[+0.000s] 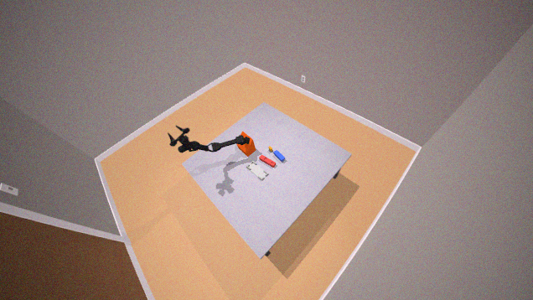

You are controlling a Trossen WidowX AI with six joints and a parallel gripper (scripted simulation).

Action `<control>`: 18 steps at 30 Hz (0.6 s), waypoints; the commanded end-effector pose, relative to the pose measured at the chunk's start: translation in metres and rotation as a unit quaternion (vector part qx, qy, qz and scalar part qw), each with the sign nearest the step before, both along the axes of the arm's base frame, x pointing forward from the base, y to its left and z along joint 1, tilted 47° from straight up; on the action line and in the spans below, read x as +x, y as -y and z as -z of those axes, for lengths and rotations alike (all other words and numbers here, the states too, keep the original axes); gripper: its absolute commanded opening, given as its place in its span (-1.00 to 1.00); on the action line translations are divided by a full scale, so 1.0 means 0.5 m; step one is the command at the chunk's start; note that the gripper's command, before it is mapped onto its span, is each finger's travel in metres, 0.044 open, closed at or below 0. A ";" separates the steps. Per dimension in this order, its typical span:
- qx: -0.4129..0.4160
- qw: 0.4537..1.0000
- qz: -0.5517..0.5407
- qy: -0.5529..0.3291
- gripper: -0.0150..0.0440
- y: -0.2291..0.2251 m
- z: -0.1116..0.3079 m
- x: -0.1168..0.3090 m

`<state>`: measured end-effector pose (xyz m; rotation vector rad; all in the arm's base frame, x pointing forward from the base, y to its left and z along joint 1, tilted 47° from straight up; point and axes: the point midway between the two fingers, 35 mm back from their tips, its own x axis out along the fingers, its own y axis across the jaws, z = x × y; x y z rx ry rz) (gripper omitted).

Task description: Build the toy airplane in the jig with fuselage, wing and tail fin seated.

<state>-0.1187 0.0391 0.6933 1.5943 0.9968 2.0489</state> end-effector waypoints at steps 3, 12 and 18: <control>-0.001 1.000 0.004 -0.012 1.00 -0.012 -0.002 0.021; -0.034 0.987 0.123 -0.103 1.00 -0.155 0.020 0.255; -0.075 0.965 0.220 -0.124 1.00 -0.236 0.075 0.401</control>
